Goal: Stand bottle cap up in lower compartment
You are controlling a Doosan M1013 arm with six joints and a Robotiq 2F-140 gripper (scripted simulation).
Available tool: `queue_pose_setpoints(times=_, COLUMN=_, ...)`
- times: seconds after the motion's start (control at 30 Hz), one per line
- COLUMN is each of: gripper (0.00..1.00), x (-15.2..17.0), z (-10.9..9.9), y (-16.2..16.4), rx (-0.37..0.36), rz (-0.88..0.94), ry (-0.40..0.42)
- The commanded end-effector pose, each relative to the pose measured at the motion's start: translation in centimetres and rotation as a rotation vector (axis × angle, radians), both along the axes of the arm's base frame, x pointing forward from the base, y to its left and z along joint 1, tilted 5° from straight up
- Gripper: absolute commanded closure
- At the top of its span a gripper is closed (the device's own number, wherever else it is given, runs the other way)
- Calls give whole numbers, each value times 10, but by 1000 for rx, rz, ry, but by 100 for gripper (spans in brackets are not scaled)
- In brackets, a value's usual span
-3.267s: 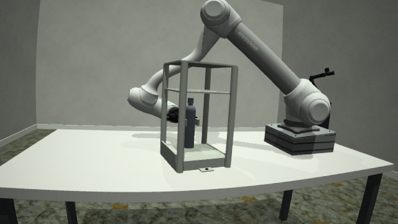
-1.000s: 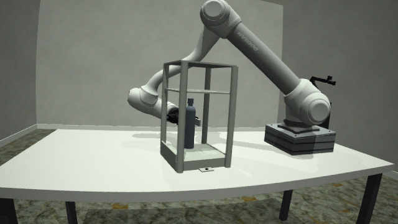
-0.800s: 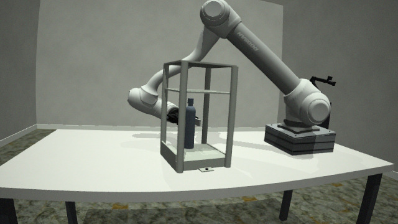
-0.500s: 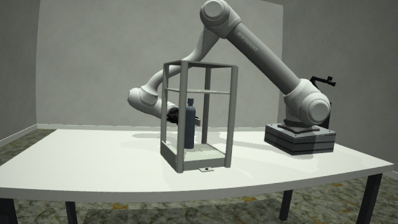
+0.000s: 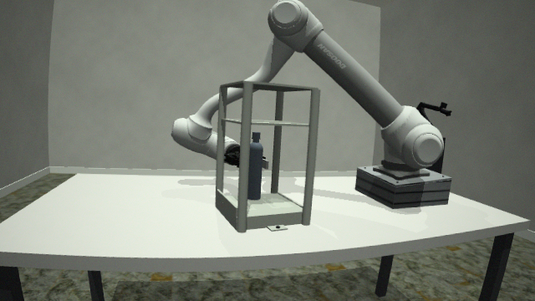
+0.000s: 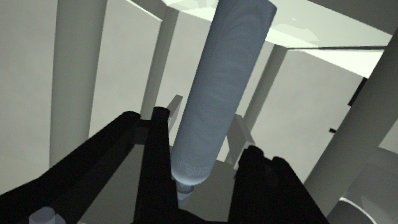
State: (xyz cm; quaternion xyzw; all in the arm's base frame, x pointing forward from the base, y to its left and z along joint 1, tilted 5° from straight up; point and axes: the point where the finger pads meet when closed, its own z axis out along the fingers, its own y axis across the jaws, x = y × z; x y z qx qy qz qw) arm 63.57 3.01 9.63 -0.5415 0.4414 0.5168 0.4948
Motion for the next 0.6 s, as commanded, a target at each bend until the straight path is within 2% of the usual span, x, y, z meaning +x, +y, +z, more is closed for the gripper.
queue_pose_setpoints(times=0.0, gripper=60, x=0, z=0, y=-3, rx=0, rz=0, ry=0)
queue_pose_setpoints(times=0.57, gripper=60, x=2, z=0, y=-17, rx=0, rz=0, ry=0)
